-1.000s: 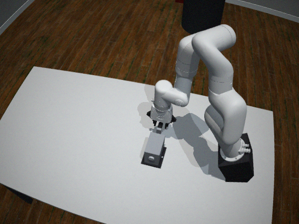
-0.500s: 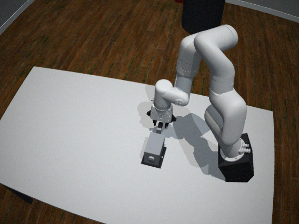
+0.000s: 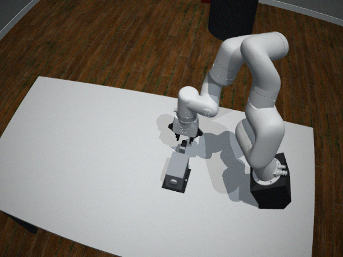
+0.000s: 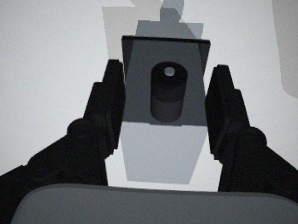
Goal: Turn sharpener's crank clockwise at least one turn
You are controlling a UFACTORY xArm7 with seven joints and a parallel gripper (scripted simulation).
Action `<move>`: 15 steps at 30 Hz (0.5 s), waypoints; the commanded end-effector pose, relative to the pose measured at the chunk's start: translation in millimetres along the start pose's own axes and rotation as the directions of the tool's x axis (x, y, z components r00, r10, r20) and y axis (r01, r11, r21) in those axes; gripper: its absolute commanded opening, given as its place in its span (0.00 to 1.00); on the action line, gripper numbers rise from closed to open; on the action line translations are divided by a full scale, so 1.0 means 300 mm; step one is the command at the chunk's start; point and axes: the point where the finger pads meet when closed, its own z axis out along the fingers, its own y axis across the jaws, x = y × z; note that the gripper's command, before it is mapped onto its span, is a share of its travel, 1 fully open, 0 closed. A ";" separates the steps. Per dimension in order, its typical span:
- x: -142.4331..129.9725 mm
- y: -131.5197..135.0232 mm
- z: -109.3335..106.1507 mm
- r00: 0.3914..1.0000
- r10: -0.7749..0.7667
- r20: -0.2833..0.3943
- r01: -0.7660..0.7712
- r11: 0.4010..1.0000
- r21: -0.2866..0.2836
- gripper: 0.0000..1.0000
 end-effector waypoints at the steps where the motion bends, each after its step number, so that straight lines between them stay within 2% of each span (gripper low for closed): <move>1: -0.003 0.001 -0.055 1.000 0.001 0.000 -0.001 1.000 -0.006 0.54; 15: -0.003 0.000 -0.134 1.000 0.001 0.000 -0.001 1.000 -0.006 0.54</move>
